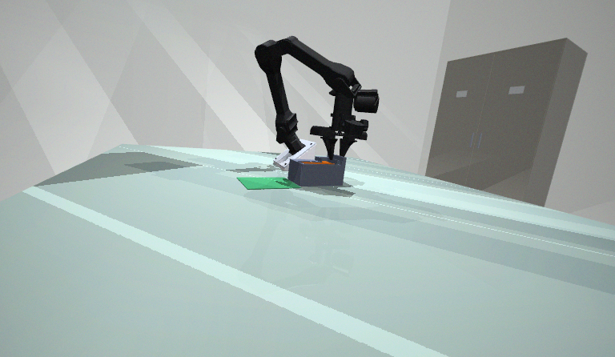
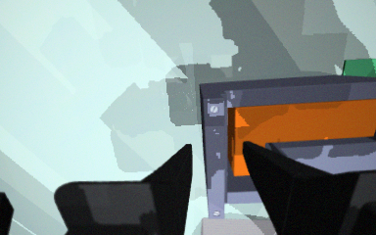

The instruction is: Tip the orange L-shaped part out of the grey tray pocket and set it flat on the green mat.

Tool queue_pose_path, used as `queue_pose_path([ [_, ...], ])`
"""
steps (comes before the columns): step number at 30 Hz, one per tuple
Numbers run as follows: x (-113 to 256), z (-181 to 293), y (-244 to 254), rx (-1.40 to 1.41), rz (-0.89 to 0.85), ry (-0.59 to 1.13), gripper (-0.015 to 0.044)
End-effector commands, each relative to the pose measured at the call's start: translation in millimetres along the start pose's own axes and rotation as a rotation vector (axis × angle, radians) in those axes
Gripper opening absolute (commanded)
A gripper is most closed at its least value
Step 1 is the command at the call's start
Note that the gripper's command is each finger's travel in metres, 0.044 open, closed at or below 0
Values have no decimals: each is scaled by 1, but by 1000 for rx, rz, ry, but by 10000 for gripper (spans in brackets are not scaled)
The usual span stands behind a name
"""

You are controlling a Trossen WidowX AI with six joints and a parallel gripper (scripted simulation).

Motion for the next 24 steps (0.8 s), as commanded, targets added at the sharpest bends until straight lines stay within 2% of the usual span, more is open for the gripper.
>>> queue_pose_path([
  [1,-5,1,0,8,6,3,180],
  [24,-39,1,-1,8,7,2,180],
])
Point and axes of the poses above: the point midway between the two fingers, 35 mm back from their tips, its own x axis back along the fingers, its own y axis across the jaws, z = x × y, the point moved 6 cm from there along x, back along the fingers, and after that the axes turned 4 degrees about x, right-handed, at the moved point
